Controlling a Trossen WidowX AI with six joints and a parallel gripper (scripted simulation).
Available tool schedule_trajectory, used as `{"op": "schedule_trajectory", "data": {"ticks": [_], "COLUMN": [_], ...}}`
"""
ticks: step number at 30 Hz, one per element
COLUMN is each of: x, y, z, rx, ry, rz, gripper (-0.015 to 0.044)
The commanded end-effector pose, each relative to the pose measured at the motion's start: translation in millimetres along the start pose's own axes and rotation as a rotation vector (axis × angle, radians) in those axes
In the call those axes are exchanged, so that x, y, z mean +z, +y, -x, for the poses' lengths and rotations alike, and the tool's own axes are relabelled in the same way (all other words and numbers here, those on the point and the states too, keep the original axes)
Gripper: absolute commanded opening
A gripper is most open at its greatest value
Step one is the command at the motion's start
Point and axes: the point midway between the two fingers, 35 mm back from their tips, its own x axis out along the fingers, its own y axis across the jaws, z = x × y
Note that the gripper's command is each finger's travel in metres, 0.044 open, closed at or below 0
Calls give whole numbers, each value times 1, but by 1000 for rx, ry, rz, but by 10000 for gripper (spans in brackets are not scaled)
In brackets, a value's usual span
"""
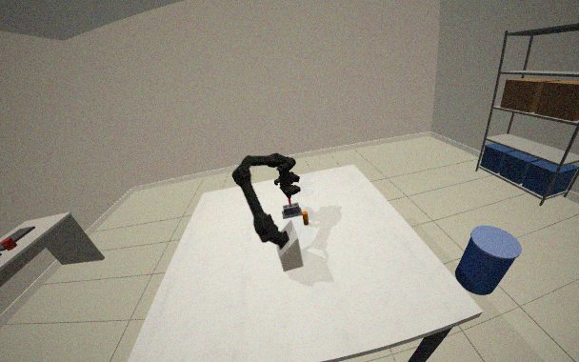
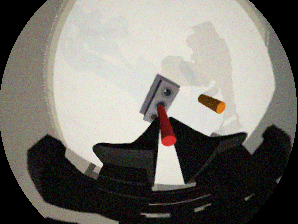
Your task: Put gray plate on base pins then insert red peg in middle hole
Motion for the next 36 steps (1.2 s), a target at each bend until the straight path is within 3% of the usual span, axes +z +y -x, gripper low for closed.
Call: {"op": "schedule_trajectory", "data": {"ticks": [1, 36], "x": [0, 0], "y": [1, -1], "z": [-1, -18], "rx": [1, -3], "ry": [0, -5], "rz": [-1, 4], "gripper": [0, 0]}}
